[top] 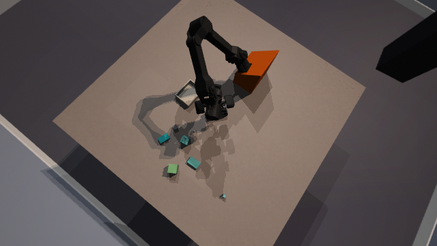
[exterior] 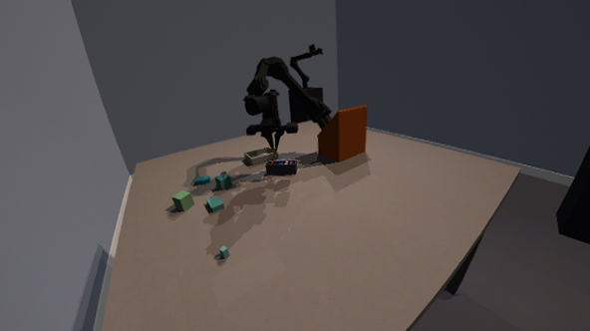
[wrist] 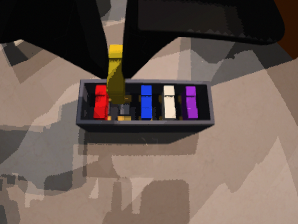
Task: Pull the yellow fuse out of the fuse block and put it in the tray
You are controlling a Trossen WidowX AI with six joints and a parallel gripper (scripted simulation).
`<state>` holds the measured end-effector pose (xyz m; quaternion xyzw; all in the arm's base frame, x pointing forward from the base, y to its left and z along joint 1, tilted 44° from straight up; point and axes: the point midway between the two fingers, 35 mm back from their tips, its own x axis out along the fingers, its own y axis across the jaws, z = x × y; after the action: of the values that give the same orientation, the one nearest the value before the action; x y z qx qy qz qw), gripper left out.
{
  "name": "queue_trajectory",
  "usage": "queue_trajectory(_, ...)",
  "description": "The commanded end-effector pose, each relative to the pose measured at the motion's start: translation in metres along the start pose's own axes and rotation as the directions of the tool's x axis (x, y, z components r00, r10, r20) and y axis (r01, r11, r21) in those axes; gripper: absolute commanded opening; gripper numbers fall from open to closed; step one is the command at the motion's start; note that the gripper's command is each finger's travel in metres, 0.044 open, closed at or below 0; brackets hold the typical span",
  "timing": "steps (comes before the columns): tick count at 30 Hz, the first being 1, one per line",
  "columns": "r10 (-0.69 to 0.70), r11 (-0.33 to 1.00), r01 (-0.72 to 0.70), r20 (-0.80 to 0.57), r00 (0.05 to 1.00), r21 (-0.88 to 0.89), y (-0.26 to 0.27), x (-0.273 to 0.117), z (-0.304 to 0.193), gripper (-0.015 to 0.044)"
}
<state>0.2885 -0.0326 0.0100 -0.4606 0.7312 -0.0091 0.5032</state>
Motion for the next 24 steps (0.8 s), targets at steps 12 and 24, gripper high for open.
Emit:
queue_trajectory(12,0.015,1.000,-0.015,0.017,1.000,0.004,-0.053,-0.003,-0.049,0.0000)
queue_trajectory(24,0.004,1.000,-0.004,0.007,1.000,0.006,-0.098,-0.003,-0.121,0.0000)
